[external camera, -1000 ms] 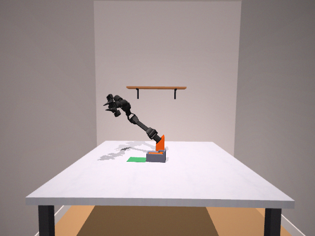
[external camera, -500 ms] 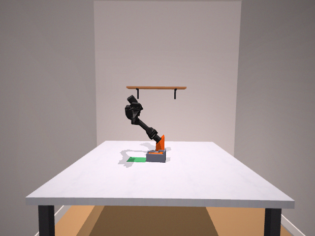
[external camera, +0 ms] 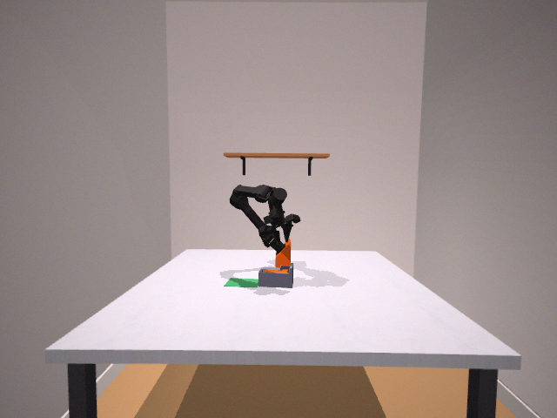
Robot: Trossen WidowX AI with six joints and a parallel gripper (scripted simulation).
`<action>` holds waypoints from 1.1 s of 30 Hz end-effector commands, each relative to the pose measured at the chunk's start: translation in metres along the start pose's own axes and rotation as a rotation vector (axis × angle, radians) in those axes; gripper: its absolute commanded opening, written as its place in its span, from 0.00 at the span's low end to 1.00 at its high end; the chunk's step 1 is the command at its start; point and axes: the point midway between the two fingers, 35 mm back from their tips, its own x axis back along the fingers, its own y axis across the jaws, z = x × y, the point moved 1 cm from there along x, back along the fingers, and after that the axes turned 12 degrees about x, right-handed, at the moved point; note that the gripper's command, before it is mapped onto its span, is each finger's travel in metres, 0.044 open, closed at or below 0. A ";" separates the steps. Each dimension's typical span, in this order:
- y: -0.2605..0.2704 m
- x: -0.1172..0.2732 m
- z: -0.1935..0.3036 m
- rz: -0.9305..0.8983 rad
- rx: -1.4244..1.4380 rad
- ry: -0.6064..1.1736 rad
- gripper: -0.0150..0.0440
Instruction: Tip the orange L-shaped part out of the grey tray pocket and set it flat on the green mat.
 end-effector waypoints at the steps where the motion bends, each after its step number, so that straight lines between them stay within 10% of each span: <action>1: 0.004 -0.025 0.070 0.172 0.342 0.275 0.56; 33: -0.029 -0.099 0.123 0.270 0.497 0.401 0.56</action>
